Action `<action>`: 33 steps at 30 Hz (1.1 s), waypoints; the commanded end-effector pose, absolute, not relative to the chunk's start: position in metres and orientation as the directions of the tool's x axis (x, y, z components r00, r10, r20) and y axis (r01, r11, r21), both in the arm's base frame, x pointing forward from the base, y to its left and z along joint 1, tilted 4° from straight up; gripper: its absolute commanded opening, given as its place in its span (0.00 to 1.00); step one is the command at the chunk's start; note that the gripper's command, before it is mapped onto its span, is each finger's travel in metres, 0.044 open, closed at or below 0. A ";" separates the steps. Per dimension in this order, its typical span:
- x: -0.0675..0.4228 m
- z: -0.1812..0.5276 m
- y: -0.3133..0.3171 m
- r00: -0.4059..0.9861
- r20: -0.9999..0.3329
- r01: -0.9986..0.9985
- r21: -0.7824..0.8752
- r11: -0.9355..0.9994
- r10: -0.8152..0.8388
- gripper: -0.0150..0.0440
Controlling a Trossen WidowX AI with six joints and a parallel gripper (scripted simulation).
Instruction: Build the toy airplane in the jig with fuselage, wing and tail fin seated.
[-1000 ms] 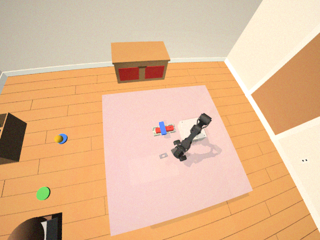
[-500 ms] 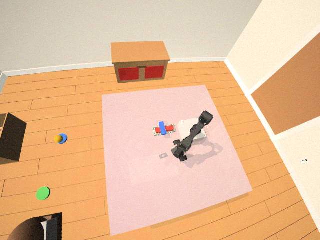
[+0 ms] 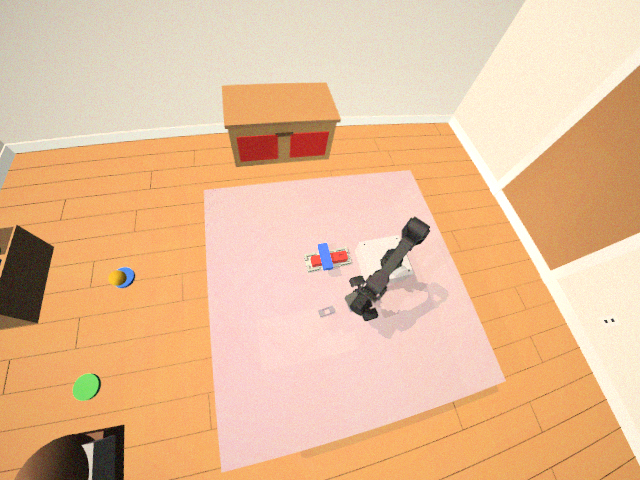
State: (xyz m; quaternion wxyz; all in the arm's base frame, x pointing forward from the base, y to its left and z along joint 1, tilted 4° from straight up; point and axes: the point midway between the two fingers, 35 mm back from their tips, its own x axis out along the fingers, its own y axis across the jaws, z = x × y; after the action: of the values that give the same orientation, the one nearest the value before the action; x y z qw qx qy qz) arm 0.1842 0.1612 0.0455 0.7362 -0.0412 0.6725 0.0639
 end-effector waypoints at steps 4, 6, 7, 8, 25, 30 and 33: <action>0.181 0.068 0.159 0.094 -0.995 -0.146 0.022 0.989 0.036 0.25; 0.179 0.074 0.157 0.091 -0.995 -0.146 0.019 0.989 0.032 0.25; 0.178 0.077 0.156 0.090 -0.995 -0.146 0.017 0.989 0.031 0.25; 0.177 0.080 0.156 0.089 -0.996 -0.146 0.016 0.989 0.029 0.25; 0.187 0.090 0.128 0.078 -0.997 -0.136 -0.002 0.991 0.008 0.25; 0.196 0.087 0.114 0.076 -0.997 -0.132 -0.003 0.991 0.007 0.25; 0.201 0.085 0.106 0.075 -0.997 -0.129 -0.003 0.992 0.007 0.25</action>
State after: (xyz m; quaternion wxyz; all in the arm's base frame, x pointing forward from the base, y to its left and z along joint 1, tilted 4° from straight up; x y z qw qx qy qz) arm 0.1970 0.1121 0.0862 0.7321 -0.0468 0.6781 0.0451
